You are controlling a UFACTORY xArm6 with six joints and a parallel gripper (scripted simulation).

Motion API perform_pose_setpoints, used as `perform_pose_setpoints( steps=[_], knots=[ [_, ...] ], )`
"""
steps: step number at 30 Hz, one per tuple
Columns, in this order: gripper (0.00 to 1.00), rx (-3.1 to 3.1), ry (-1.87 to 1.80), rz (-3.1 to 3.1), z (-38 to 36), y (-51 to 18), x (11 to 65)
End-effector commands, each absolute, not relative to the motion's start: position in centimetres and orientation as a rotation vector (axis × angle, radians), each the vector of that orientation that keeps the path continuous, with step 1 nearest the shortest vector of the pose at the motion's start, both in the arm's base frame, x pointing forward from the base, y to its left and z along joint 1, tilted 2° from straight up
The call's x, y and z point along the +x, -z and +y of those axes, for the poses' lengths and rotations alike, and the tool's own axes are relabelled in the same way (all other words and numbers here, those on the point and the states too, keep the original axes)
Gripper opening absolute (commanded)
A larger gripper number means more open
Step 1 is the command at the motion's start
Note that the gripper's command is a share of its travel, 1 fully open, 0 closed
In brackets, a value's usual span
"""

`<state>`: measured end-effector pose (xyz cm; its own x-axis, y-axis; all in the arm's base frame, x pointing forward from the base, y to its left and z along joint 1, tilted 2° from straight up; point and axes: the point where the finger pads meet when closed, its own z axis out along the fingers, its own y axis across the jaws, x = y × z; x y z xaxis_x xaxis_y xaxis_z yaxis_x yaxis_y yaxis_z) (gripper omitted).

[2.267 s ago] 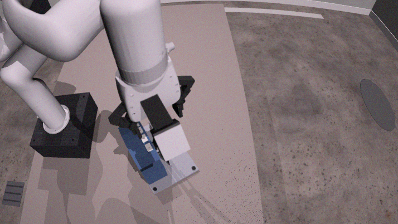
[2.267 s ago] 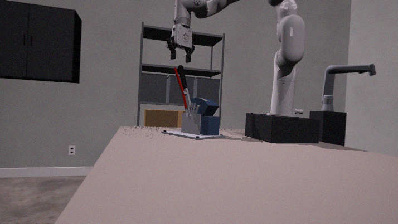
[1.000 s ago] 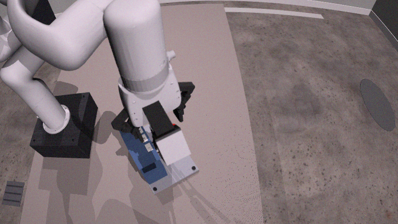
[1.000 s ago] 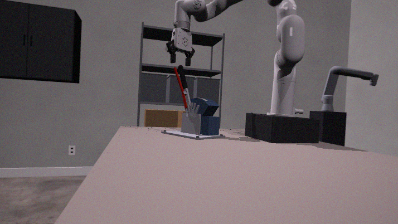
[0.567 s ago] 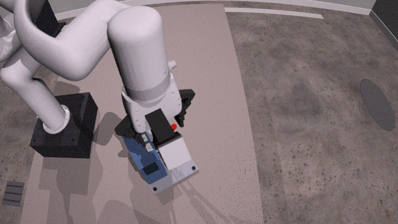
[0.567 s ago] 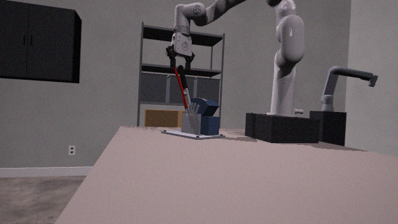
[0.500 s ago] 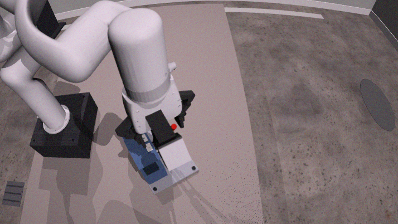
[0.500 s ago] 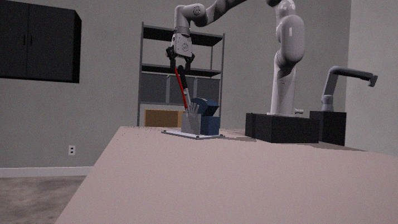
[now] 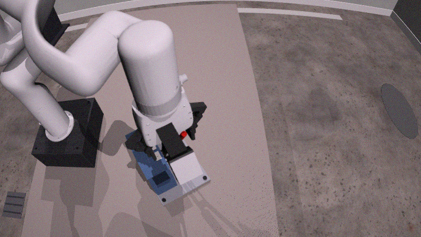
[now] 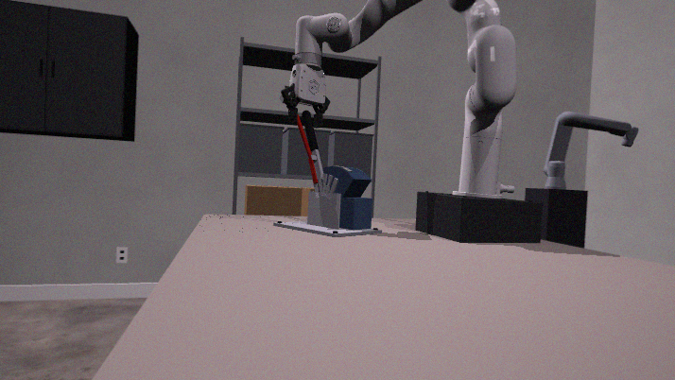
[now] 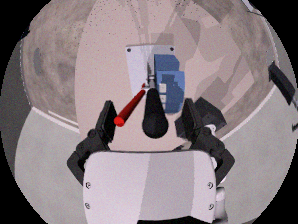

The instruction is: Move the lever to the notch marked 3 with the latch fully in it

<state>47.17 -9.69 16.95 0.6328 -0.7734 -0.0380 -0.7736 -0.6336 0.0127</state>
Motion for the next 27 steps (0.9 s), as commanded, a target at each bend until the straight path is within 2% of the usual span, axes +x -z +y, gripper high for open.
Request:
perform_pose_setpoints(
  steps=[1,19,20,27],
  knots=[
    [1.00,-2.833,-0.055,1.342,-9.71,-16.80,47.29],
    [1.00,-2.833,-0.055,1.342,-9.71,-16.71,47.29],
    [0.00,-2.833,-0.055,1.342,-9.71,-16.71,47.29],
    [0.00,-2.833,-0.055,1.342,-9.71,-16.71,47.29]
  ],
)
